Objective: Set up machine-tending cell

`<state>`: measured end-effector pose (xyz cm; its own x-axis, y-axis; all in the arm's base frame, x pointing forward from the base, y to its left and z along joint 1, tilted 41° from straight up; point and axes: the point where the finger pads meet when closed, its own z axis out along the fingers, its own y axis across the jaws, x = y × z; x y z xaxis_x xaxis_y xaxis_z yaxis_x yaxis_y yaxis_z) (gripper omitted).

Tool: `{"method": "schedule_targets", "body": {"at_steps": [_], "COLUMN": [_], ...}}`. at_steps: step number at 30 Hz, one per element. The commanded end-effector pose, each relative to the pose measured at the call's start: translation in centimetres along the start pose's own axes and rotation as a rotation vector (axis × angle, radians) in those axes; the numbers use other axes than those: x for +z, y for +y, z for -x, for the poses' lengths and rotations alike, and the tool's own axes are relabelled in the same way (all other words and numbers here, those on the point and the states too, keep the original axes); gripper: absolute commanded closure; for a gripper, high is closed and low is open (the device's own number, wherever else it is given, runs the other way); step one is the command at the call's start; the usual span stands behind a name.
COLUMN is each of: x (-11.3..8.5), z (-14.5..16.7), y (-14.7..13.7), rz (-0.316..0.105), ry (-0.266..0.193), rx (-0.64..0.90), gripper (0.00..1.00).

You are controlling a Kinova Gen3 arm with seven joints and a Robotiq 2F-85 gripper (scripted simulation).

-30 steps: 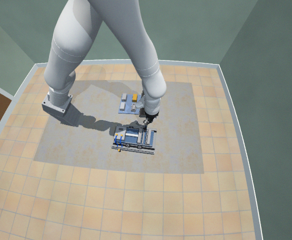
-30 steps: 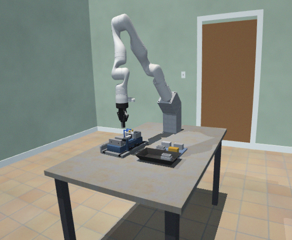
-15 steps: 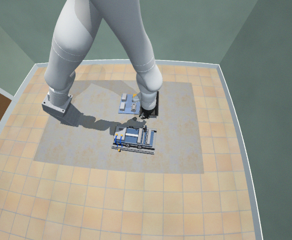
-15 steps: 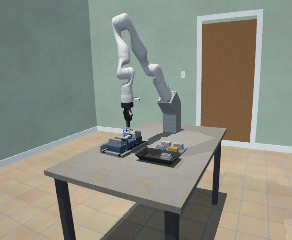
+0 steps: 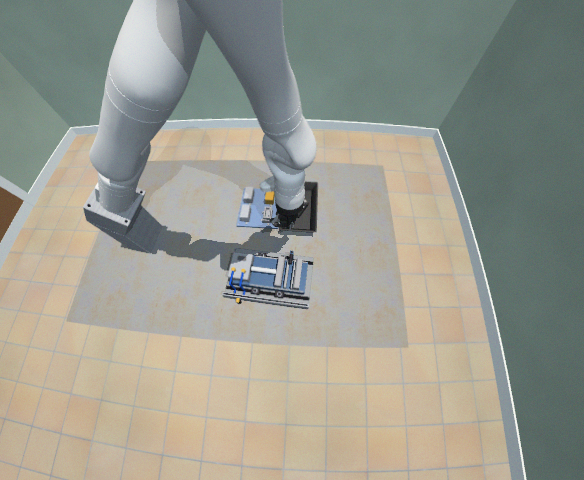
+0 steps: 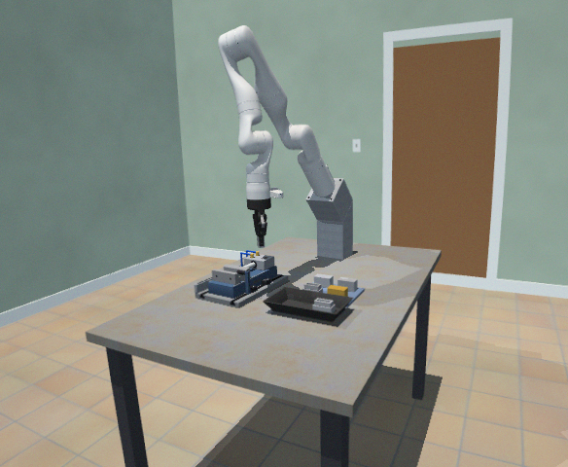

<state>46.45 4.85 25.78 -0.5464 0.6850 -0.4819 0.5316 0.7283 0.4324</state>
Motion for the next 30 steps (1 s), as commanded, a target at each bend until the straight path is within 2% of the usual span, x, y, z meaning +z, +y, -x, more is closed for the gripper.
{"method": "schedule_targets", "body": {"at_steps": [1,30], "x": [-0.1,0.0], "z": [-0.8,-8.1], "y": [0.3,0.7], "rz": [0.007,0.009], "ry": [-0.005,-0.004], "rx": [0.003,0.337], "gripper": [1.0,1.0]}}
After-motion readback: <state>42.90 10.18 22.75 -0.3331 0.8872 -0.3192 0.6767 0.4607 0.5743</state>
